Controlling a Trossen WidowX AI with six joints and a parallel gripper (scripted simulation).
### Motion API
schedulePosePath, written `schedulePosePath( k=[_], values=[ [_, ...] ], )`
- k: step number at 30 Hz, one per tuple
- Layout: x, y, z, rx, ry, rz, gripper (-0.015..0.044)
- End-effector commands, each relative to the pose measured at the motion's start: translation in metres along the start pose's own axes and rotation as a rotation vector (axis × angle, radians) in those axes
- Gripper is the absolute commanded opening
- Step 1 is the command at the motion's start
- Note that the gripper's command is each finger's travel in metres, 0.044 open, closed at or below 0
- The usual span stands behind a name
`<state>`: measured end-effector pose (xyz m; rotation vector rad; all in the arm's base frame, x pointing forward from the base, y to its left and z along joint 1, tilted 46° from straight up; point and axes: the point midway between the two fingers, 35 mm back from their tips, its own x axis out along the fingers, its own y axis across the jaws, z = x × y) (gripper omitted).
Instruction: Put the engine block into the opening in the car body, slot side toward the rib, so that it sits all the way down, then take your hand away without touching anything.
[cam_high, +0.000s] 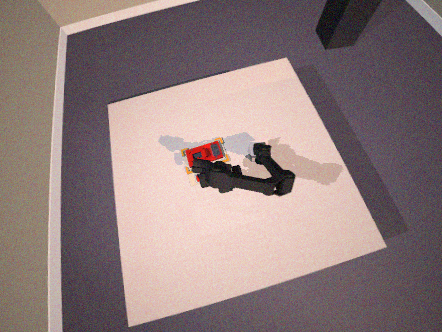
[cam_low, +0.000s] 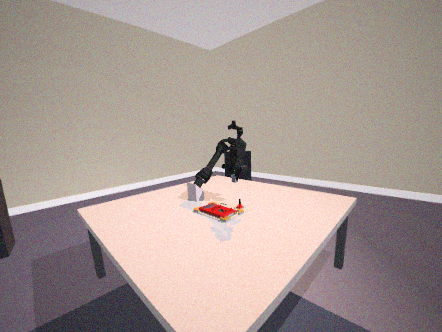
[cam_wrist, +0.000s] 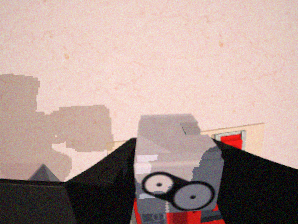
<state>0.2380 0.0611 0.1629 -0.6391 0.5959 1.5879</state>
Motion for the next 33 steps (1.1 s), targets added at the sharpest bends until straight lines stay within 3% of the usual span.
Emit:
schedulePosePath(
  k=[1, 6, 17, 33],
  values=[
    [-0.003, 0.000, 0.001, -0.007, 0.002, 0.001, 0.0000],
    [0.022, 0.000, 0.000, -0.008, 0.001, 0.000, 0.0000],
    [0.020, 0.000, 0.003, -0.008, 0.072, 0.004, 0.0000],
    [0.027, 0.002, 0.018, -0.002, 0.579, 0.021, 0.0000]
  ],
)
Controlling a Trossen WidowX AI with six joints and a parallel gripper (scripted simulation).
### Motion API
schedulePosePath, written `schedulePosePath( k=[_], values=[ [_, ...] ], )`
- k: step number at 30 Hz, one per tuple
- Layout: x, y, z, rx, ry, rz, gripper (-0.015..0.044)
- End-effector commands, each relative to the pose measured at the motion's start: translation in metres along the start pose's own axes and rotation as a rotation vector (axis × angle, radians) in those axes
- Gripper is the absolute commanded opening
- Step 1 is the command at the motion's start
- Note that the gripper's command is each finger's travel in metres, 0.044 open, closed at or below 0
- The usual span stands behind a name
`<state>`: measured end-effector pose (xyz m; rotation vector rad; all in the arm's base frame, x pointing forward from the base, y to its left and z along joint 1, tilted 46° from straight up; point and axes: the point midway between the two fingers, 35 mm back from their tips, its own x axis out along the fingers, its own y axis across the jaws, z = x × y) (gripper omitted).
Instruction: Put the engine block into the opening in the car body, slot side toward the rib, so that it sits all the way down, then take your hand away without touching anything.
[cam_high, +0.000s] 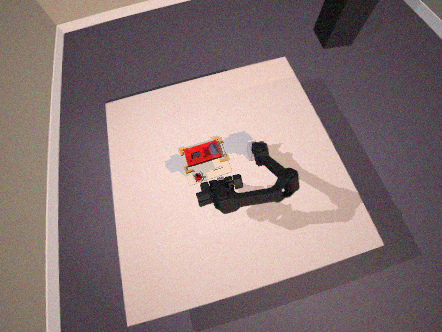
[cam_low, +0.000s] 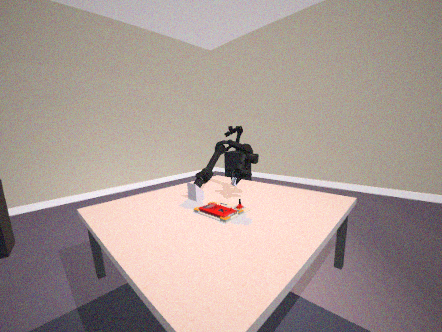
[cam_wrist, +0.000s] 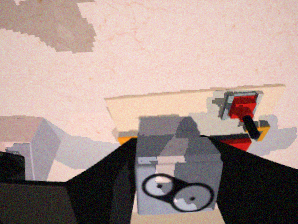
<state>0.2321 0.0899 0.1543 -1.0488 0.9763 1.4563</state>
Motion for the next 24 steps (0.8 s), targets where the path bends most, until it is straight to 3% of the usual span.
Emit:
schedulePosePath(
  k=[1, 5, 24],
  values=[
    [-0.002, -0.001, 0.004, 0.004, 0.108, -0.011, 0.0000],
    [-0.005, -0.002, 0.009, 0.006, 0.217, -0.033, 0.0000],
    [0.039, -0.001, 0.031, 0.006, 0.221, -0.034, 0.0000]
  ],
)
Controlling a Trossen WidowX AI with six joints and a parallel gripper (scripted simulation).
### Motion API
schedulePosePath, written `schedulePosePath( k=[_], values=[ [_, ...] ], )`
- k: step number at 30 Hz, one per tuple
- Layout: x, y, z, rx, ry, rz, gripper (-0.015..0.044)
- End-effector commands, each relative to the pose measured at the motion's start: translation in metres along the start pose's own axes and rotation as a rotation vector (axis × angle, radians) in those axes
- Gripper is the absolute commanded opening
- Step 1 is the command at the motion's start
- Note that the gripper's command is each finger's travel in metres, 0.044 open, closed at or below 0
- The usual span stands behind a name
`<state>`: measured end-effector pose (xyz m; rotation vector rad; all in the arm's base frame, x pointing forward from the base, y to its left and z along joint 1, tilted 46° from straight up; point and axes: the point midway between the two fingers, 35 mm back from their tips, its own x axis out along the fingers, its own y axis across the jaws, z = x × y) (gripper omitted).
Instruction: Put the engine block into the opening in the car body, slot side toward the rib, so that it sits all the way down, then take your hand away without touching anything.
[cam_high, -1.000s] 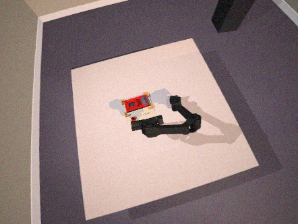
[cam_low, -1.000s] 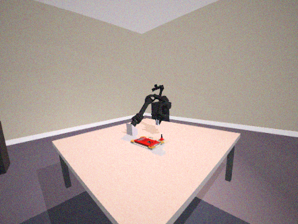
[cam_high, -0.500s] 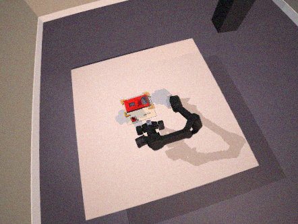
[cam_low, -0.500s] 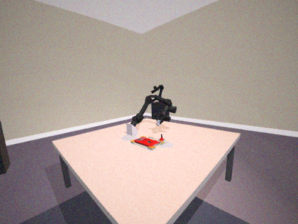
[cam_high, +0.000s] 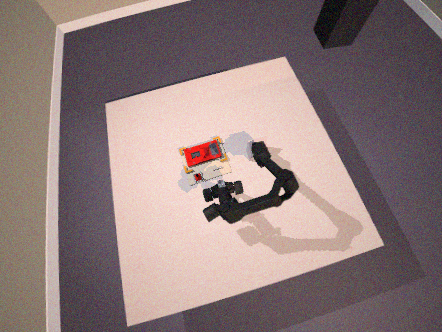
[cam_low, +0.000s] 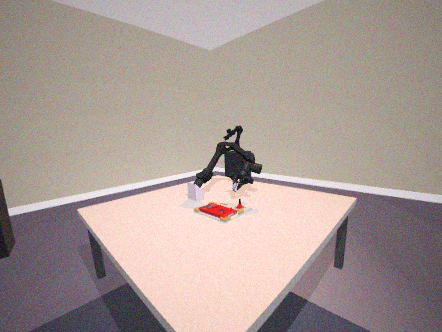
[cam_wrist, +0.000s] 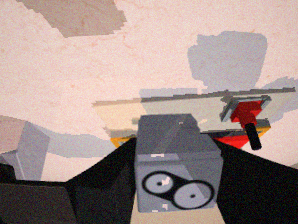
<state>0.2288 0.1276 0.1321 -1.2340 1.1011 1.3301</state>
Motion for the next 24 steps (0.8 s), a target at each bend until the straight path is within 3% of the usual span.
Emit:
schedulePosePath(
  k=[1, 24],
  values=[
    [0.008, 0.001, 0.004, 0.003, 0.007, 0.005, 0.0000],
    [0.051, 0.002, 0.043, 0.003, 0.004, 0.006, 0.0000]
  ],
)
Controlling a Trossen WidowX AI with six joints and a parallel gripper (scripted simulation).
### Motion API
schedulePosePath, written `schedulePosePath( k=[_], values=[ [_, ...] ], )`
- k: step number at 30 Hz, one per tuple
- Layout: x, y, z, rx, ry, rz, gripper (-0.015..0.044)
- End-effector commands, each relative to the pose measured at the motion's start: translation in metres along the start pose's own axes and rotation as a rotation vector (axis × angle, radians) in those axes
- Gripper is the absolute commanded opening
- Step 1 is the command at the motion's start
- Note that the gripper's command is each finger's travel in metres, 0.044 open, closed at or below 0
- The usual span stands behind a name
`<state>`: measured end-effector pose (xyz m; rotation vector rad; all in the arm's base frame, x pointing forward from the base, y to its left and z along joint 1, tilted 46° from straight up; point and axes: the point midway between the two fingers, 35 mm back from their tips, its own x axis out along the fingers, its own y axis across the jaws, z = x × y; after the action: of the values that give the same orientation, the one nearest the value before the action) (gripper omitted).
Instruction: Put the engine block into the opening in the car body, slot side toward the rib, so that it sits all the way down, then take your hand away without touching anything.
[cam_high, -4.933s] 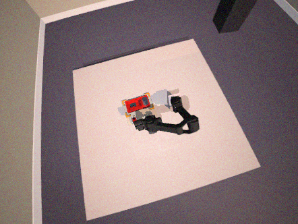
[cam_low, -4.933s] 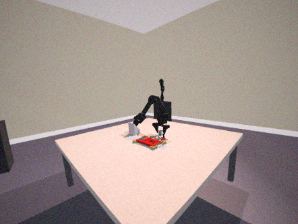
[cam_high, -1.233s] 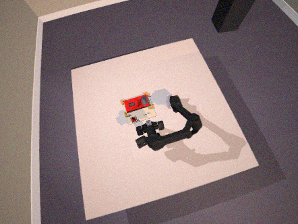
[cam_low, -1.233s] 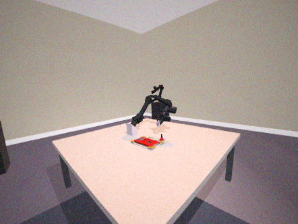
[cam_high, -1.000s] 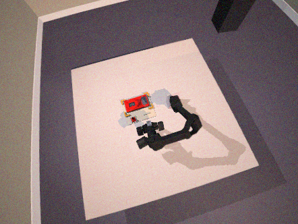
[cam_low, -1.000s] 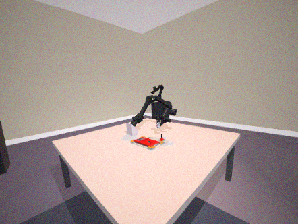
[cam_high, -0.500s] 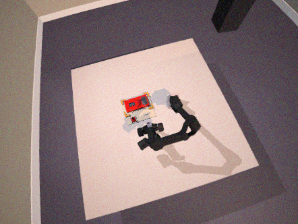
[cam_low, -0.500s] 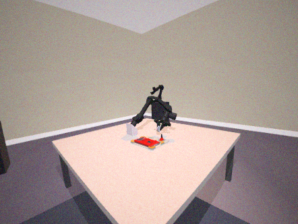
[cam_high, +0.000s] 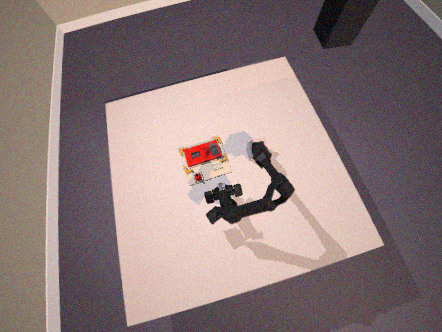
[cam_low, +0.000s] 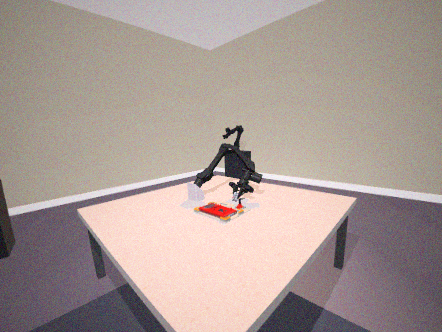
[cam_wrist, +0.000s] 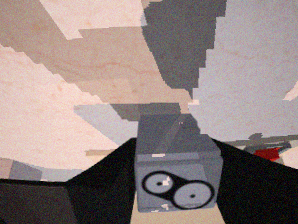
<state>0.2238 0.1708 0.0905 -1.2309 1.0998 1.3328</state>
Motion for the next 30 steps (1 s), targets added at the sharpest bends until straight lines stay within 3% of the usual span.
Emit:
schedulePosePath(
  k=[1, 5, 22, 30],
  values=[
    [0.008, 0.002, 0.004, 0.003, 0.007, 0.004, 0.0000],
    [0.005, 0.001, 0.002, 0.003, 0.008, 0.004, 0.0000],
    [0.003, 0.000, 0.001, 0.005, 0.012, -0.001, 0.0440],
    [-0.016, 0.000, 0.002, 0.003, 0.007, 0.003, 0.0440]
  ],
)
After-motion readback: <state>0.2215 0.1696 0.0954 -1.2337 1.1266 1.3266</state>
